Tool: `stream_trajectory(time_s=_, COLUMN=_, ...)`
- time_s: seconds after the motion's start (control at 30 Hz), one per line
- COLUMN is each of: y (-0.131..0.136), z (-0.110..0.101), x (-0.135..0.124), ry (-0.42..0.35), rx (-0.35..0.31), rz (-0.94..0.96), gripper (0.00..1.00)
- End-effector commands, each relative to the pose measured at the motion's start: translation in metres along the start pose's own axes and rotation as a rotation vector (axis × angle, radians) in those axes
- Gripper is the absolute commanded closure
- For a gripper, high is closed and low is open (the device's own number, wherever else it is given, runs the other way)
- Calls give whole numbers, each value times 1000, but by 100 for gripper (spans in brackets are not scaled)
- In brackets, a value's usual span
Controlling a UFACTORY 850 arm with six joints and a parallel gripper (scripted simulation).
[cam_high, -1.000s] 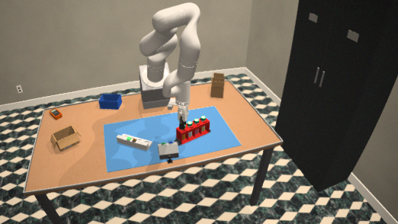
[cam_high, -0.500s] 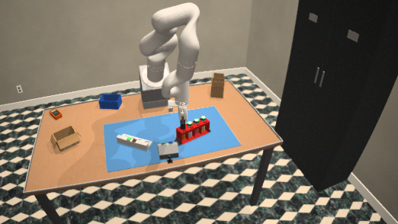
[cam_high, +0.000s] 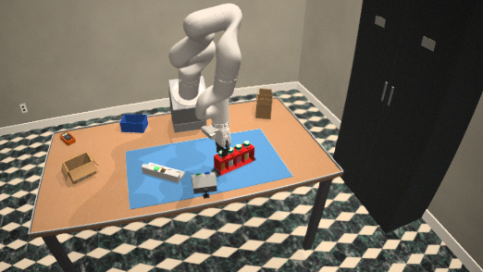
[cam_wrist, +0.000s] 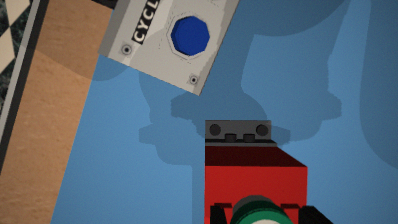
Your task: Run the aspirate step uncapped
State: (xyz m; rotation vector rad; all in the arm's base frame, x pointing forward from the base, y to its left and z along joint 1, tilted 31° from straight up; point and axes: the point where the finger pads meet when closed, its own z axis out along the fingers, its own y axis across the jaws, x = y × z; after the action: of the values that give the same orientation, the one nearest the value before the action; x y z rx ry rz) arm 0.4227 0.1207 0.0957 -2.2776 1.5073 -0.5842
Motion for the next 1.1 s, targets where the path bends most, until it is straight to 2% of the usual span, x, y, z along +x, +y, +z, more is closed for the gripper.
stream_trajectory(time_s=0.0, y=0, z=0, x=0, ry=27, rx=-15, rz=-278, gripper=54)
stream_trajectory(time_s=0.13, y=0, z=0, x=0, ry=28, rx=-17, rz=-377, gripper=54)
stream_trajectory(time_s=0.23, y=0, z=0, x=0, ry=26, rx=-20, rz=-544, gripper=54)
stream_trajectory(time_s=0.3, y=0, z=0, x=0, ry=26, rx=-20, rz=-544, gripper=54)
stream_trajectory(time_s=0.37, y=0, z=0, x=0, ry=24, rx=-21, rz=-700, gripper=54)
stream_trajectory(time_s=0.43, y=0, z=0, x=0, ry=23, rx=-22, rz=-768, gripper=54)
stream_trajectory(time_s=0.73, y=0, z=0, x=0, ry=24, rx=-23, rz=-781, gripper=54)
stream_trajectory(time_s=0.77, y=0, z=0, x=0, ry=24, rx=-23, rz=-781, gripper=100)
stream_trajectory(time_s=1.07, y=0, z=0, x=0, ry=24, rx=-23, rz=-781, gripper=100)
